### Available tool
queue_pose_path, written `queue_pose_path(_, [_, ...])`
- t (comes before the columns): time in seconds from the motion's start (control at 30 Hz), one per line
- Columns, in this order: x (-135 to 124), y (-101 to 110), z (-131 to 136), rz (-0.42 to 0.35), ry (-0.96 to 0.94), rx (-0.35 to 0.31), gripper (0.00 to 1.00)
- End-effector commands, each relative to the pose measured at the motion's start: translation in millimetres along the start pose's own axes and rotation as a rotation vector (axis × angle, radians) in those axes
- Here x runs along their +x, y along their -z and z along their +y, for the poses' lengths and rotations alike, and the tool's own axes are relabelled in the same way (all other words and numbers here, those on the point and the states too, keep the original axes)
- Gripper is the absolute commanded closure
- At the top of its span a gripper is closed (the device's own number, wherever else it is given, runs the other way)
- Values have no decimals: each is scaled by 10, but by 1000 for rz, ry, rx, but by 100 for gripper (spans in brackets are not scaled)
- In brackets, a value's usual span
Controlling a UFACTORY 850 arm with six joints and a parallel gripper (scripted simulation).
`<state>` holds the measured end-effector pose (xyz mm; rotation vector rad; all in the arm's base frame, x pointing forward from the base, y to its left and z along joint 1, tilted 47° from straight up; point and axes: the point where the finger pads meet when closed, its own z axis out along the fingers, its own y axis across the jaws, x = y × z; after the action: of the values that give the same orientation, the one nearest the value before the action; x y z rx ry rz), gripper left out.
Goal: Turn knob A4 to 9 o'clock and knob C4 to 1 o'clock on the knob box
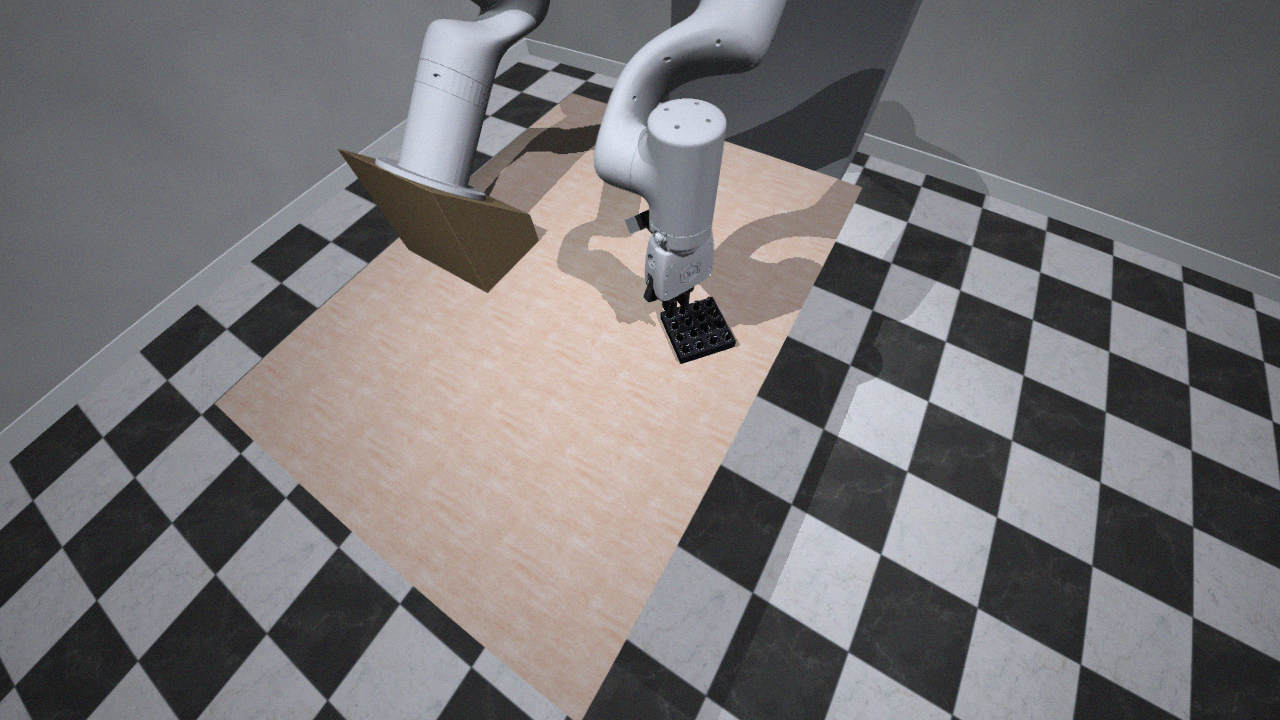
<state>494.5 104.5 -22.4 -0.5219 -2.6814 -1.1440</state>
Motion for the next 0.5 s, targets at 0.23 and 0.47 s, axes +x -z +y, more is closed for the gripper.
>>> queue_pose_path(0.23, [-7, -54, 3, -1, 0, 0, 81])
queue_pose_path(0.47, [-8, -105, 4, -1, 0, 0, 81])
